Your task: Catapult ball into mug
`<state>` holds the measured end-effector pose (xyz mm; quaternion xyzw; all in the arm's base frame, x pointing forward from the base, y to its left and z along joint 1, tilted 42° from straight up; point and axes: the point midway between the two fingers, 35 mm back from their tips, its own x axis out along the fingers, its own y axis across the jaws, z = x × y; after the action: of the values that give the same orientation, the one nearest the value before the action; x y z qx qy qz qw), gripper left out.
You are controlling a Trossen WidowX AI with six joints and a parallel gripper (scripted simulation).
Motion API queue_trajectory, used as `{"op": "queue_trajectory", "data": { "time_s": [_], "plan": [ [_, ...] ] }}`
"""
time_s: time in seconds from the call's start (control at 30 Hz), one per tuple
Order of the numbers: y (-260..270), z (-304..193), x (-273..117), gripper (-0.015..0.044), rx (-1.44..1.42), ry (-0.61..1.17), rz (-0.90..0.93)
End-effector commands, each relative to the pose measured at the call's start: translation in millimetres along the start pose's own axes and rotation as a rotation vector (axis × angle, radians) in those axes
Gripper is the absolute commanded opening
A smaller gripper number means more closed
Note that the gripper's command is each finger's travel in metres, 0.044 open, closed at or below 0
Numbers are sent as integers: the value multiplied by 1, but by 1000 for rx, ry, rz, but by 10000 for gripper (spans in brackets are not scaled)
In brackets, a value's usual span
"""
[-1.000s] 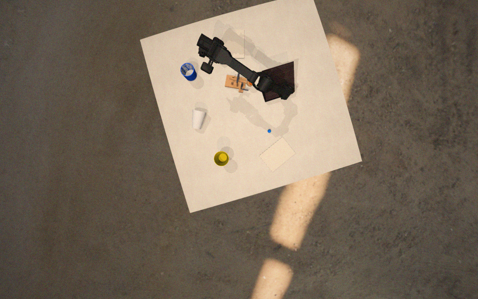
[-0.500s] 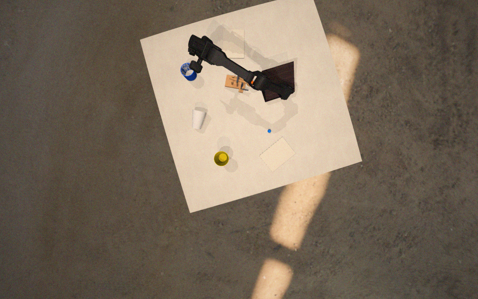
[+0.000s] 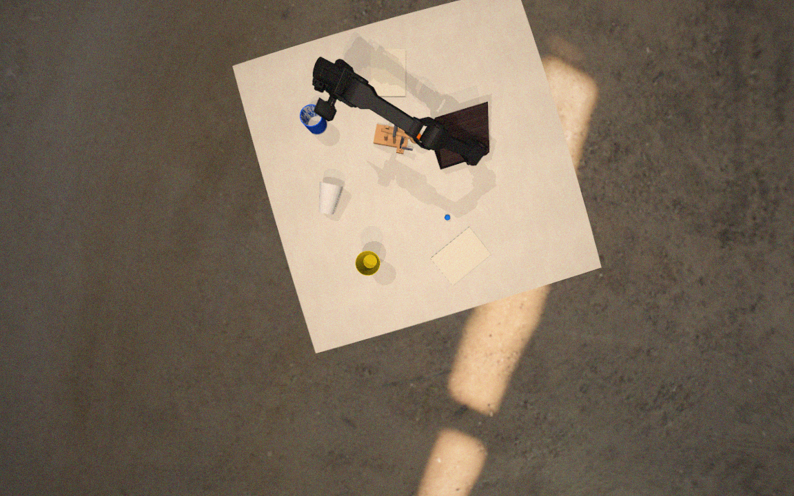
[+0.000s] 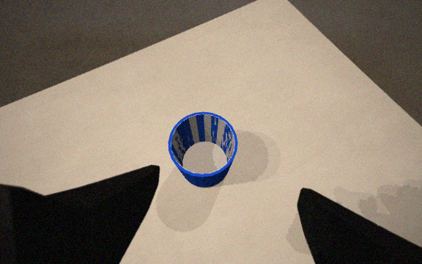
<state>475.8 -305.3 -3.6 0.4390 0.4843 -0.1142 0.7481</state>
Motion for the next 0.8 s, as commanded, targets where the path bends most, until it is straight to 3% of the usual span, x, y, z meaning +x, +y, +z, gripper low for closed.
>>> {"op": "queue_trajectory", "data": {
  "time_s": [0.0,0.33,0.77],
  "plan": [
    [1,1,-1,256,2,-5,6],
    [1,1,-1,0,2,-5,6],
    [8,-13,0,0,-82,27,-29]
  ]
}}
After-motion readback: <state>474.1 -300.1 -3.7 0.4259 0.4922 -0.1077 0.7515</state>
